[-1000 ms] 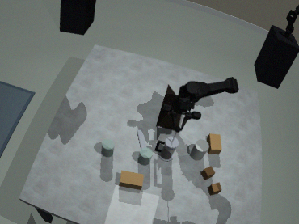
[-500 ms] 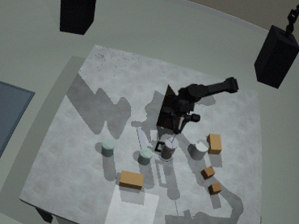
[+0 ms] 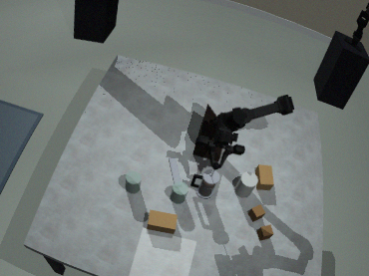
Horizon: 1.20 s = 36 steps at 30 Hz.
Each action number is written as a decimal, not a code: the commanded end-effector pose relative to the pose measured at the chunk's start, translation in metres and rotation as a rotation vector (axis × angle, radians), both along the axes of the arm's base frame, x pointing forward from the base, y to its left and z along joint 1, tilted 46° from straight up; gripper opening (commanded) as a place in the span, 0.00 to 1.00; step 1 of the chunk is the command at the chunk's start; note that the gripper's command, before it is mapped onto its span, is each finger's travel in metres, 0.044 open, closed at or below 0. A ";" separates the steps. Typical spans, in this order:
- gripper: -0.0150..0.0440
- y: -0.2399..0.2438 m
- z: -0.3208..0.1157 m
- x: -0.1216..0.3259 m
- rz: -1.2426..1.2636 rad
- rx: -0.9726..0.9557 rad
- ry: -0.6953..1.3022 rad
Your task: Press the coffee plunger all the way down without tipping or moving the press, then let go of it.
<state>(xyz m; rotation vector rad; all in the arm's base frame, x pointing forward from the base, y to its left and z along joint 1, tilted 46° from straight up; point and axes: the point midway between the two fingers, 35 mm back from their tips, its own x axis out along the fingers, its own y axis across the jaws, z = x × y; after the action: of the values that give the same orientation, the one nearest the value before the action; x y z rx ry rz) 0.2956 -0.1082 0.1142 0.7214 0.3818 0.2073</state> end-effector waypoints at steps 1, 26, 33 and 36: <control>0.45 0.017 -0.020 -0.003 0.023 0.040 0.045; 0.45 0.037 -0.038 0.014 0.020 0.048 0.033; 0.45 0.036 -0.038 0.017 0.020 0.048 0.033; 0.45 0.035 -0.038 0.017 0.020 0.048 0.033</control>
<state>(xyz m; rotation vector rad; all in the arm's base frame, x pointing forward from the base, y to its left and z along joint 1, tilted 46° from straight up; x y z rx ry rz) 0.3135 -0.0814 0.0838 0.7409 0.3842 0.2040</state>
